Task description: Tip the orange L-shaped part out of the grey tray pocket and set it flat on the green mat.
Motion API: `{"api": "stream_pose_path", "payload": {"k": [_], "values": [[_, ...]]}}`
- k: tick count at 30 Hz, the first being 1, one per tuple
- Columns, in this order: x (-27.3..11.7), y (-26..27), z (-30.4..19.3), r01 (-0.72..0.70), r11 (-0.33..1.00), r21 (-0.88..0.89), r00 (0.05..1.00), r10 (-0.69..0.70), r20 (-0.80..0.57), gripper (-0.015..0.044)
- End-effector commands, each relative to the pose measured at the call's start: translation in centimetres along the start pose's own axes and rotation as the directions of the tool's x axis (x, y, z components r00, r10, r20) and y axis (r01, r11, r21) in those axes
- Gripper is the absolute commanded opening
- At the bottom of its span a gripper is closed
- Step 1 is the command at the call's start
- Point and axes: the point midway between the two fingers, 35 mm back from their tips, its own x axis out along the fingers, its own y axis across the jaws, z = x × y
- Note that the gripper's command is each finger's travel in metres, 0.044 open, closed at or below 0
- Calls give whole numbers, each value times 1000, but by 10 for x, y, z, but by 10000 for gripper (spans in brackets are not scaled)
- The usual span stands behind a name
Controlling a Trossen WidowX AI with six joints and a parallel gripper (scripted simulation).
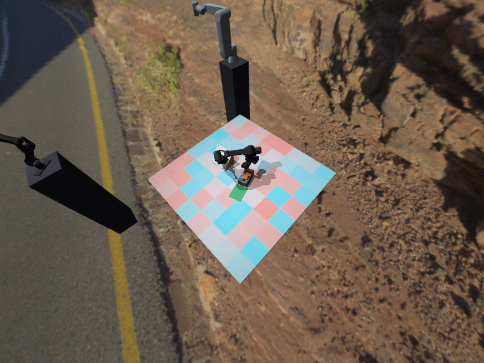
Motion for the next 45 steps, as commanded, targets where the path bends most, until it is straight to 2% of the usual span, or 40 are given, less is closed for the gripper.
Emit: {"api": "stream_pose_path", "payload": {"k": [1, 7, 8, 11, 14, 17, 20, 23, 25, 39, 45], "values": [[0, 0, 0, 0, 1000, -1, 1000, 0, 0, 180], [0, 0, 0, 0, 1000, -1, 1000, 0, 0, 180], [0, -1, 0, 0, 1000, 18, 1000, 0, 0, 206], [-1, -8, 2, -1, 984, 176, 1000, 1, 1, 280], [-2, -22, 5, -3, 896, 443, 1000, 3, 1, 280], [-2, -38, 8, -4, 712, 702, 1000, 4, 2, 280], [-3, -54, 9, -3, 454, 891, 1000, 4, 2, 280], [-3, -70, 10, -2, 149, 989, 1000, 3, 1, 280], [-3, -77, 11, -1, 12, 1000, 1000, 2, 1, 280], [-2, -78, 11, -1, -5, 1000, 1000, 2, 1, 280], [20, -78, 11, -1, -6, 1000, 1000, 2, 1, 280]]}}
